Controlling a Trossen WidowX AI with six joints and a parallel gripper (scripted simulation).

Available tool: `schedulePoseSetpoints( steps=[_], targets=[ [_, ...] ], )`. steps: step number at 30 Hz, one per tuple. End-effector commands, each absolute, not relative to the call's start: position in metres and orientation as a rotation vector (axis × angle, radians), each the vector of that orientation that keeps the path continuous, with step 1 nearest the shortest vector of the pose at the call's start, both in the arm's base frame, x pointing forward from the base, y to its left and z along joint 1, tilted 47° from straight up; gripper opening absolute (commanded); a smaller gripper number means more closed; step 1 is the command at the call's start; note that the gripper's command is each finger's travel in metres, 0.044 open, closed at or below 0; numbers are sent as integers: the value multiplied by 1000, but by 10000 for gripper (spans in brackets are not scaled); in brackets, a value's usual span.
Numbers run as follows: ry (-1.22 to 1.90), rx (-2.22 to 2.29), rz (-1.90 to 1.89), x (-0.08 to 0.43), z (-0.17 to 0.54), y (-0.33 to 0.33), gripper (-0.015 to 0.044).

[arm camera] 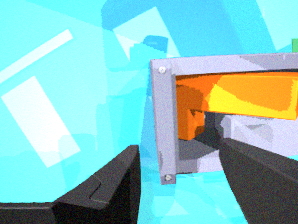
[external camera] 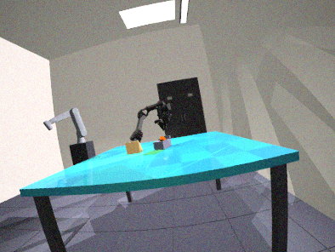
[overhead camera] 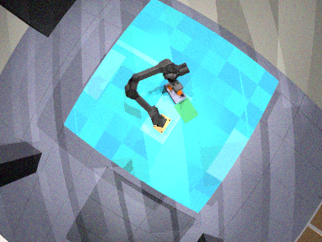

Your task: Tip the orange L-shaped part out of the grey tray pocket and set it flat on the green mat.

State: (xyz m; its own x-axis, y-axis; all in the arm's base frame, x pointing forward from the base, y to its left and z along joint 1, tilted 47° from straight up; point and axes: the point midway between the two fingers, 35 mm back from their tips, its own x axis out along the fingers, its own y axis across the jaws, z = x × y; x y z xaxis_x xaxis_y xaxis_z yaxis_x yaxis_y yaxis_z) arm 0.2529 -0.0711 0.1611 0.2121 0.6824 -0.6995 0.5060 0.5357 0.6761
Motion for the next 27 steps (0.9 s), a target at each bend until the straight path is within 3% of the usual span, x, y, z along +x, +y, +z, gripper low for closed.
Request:
schedulePoseSetpoints(
  steps=[1, 5, 22, 27],
  targets=[
    [1435, 1100, 162, 253, 161, -71, 180],
    [1409, 991, 254, 252, 156, -76, 280],
    [892, -149, 1101, 225, 110, -119, 280],
    [861, -194, 1129, 224, 108, -121, 280]
  ],
)
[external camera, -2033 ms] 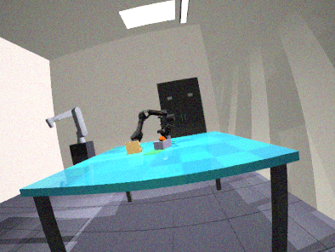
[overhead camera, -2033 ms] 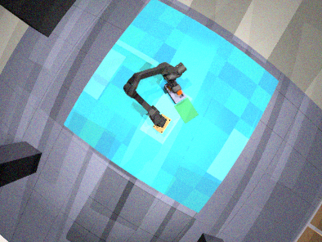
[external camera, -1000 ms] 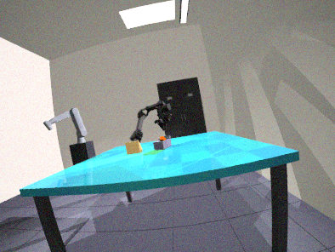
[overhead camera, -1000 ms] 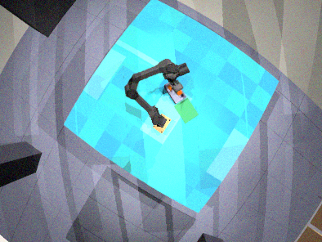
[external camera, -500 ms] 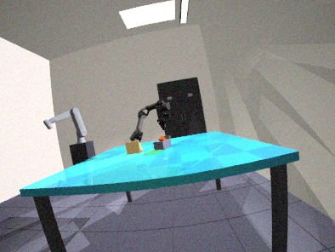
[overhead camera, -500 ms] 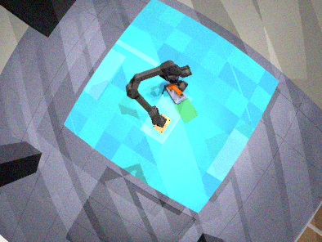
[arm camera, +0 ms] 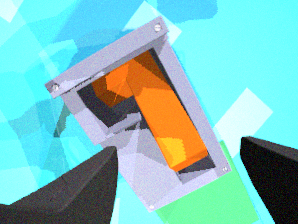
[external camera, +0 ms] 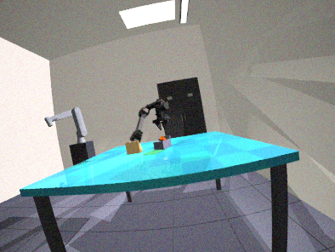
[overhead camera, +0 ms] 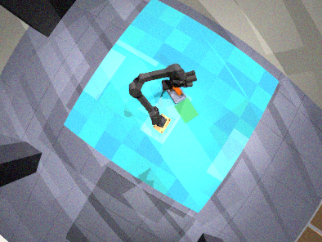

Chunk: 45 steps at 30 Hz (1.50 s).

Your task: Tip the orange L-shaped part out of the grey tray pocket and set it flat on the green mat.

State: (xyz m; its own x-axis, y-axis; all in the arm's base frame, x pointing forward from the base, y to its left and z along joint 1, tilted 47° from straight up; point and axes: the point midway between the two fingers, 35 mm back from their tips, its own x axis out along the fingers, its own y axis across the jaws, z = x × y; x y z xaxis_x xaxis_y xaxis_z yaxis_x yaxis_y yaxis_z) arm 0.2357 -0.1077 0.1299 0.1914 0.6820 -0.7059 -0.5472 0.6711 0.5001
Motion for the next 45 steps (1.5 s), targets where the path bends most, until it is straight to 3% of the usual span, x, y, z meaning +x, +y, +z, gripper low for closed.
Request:
schedulePoseSetpoints(
  steps=[1, 45],
  targets=[
    [861, -194, 1129, 224, 108, -121, 280],
    [859, -195, 1128, 235, 62, -73, 280]
  ],
)
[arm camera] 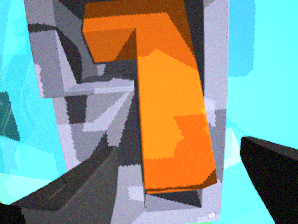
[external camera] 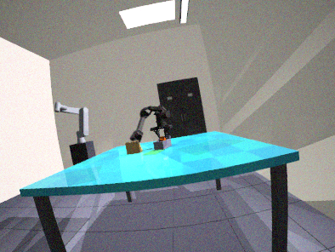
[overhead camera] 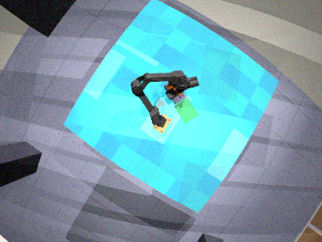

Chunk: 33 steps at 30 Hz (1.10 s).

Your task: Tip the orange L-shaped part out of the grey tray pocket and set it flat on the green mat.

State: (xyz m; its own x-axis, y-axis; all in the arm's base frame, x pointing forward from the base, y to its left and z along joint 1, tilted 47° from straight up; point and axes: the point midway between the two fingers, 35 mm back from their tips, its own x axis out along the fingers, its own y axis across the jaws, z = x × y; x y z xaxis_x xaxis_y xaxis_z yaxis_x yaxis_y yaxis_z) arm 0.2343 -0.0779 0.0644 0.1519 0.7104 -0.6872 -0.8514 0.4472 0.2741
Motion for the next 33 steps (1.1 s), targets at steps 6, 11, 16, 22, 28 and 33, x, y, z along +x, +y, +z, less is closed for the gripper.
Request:
schedulePoseSetpoints(
  steps=[6, 11, 16, 22, 28, 33],
  targets=[
    [858, -194, 1129, 236, 56, -66, 280],
    [860, -194, 1132, 236, 55, -67, 228],
    [860, -194, 1132, 236, 55, -67, 135],
    [860, -194, 1132, 236, 55, -67, 95],
    [860, -194, 1132, 236, 55, -67, 0],
    [860, -194, 1132, 236, 56, -68, 0]
  ],
)
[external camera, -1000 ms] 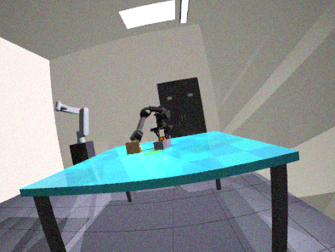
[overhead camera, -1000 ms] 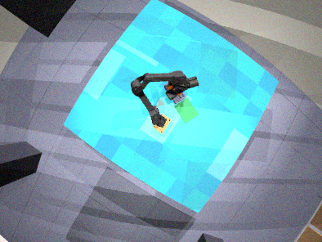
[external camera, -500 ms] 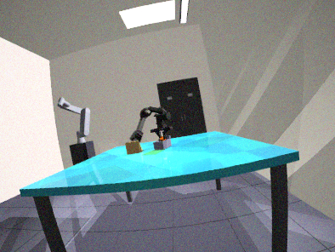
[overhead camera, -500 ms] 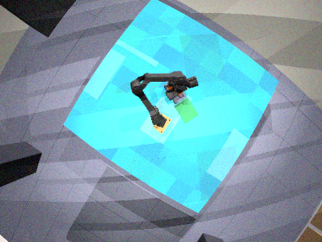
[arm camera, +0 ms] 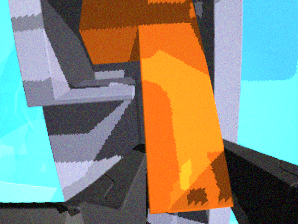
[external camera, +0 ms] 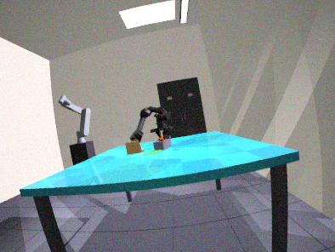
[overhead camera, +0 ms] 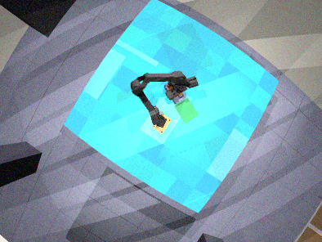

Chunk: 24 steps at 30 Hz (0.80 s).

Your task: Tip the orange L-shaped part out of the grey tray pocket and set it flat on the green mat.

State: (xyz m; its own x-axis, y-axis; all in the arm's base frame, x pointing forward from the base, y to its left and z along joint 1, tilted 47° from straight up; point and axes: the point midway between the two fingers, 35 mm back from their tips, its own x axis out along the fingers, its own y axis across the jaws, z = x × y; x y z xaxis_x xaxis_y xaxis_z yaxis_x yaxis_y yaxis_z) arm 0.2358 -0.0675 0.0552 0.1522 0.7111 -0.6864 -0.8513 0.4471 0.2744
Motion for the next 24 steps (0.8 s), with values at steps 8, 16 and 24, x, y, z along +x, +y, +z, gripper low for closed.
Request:
schedulePoseSetpoints(
  steps=[8, 16, 24],
  targets=[
    [860, -194, 1130, 234, 63, -75, 0],
    [860, -194, 1129, 232, 72, -84, 0],
    [860, -194, 1129, 230, 80, -93, 0]
  ],
)
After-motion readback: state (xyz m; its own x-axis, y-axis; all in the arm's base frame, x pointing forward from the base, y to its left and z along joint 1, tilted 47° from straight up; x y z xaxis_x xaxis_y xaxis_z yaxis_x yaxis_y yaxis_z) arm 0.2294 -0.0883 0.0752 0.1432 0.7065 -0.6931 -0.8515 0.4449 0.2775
